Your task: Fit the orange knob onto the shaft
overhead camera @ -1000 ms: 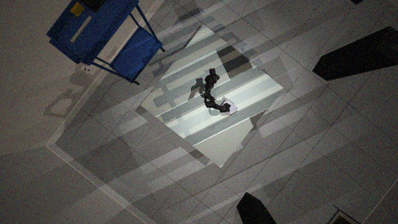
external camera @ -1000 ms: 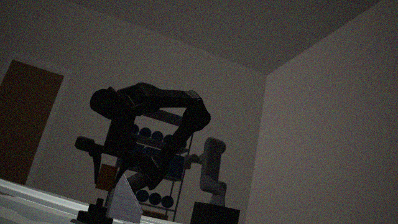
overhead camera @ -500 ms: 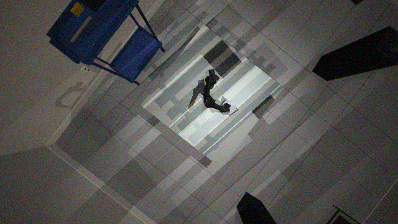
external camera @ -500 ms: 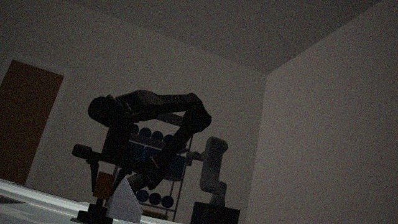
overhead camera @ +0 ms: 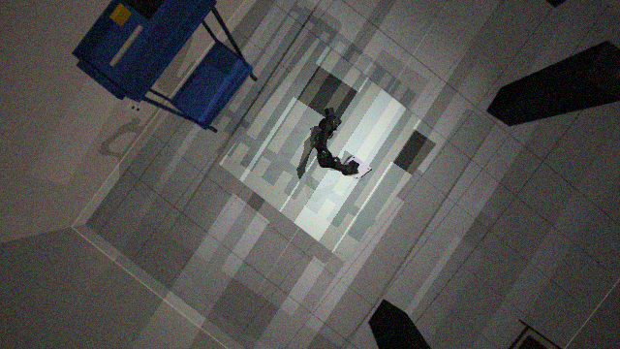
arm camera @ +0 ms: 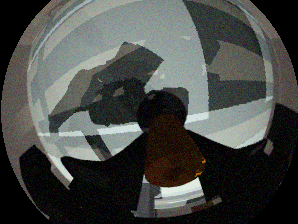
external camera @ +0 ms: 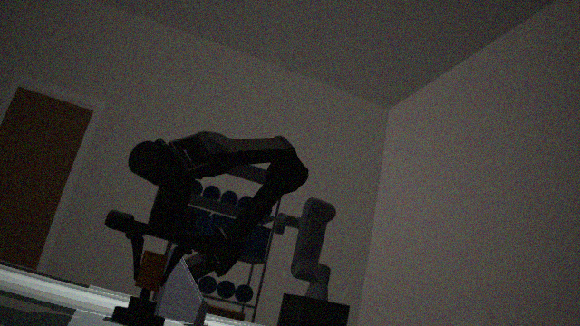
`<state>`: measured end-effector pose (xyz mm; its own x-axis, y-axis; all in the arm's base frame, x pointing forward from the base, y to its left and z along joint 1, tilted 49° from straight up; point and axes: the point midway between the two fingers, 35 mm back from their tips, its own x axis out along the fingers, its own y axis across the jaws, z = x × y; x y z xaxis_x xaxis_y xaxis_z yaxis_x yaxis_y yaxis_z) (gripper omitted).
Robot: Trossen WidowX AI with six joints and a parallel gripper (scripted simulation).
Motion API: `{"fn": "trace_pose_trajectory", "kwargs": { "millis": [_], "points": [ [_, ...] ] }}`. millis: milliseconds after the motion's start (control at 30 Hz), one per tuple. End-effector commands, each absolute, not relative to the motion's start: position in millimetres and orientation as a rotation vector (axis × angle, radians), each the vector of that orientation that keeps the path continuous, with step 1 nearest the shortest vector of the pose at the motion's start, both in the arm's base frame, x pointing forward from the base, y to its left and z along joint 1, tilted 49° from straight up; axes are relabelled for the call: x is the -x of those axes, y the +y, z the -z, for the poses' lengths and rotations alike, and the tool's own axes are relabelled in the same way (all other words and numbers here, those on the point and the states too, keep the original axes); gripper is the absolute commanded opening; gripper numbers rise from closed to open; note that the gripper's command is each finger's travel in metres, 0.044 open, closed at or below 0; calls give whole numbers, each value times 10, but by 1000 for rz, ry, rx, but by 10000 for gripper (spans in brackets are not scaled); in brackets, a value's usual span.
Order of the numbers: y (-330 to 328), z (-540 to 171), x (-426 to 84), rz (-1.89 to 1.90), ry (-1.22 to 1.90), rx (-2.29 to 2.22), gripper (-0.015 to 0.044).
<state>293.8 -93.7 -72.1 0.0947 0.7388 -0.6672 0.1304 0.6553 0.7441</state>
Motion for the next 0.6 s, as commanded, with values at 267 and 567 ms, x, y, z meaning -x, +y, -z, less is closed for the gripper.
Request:
{"fn": "trace_pose_trajectory", "kwargs": {
  "millis": [267,567],
  "points": [
    [-959,706,-2908,-657,1352,-624,0],
    [-964,718,-2923,-663,1348,-616,0]
  ]
}}
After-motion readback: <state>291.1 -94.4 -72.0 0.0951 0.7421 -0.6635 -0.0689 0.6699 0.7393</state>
